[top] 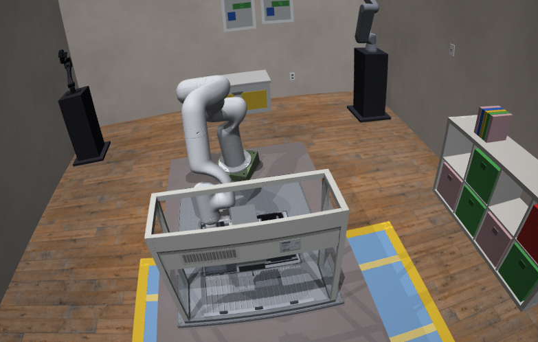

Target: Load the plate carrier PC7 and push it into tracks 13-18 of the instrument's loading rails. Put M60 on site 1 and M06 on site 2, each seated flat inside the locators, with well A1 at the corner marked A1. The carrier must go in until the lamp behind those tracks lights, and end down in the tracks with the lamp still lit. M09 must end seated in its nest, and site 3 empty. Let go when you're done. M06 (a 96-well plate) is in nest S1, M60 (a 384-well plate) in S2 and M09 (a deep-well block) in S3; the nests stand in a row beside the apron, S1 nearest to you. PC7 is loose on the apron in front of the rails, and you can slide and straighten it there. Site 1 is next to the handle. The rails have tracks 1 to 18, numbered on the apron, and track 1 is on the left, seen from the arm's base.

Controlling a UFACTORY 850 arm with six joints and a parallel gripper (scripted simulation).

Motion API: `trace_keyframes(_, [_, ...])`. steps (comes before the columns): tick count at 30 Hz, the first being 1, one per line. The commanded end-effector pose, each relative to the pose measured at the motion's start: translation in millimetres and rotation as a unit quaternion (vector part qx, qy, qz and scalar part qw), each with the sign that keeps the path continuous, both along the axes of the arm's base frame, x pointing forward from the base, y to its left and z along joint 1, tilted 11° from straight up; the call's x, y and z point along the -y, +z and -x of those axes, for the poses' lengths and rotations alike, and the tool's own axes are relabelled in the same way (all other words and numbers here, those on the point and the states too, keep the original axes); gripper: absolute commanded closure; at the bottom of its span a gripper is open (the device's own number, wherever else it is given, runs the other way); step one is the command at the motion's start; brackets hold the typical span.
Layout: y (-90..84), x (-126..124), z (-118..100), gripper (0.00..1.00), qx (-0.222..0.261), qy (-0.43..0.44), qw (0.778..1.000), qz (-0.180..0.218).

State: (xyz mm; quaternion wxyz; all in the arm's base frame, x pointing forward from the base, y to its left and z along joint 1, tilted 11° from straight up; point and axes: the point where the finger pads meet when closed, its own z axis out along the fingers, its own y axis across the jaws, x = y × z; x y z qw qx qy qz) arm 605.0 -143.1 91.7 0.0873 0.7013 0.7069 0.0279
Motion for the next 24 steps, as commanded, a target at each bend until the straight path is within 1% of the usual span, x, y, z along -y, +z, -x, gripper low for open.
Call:
trace_keyframes(1, [0.8, 0.1, -0.7, 1.0, 0.001, 0.0, 1.0, 0.0])
trace_keyframes(4, [0.8, 0.1, -0.7, 1.0, 0.001, 0.0, 1.0, 0.0])
trace_keyframes(5, [0.1, 0.2, -0.8, 0.0, 0.001, 0.0, 1.0, 0.0])
trace_keyframes(24, [0.2, 0.2, -0.8, 0.0, 0.001, 0.0, 1.0, 0.0])
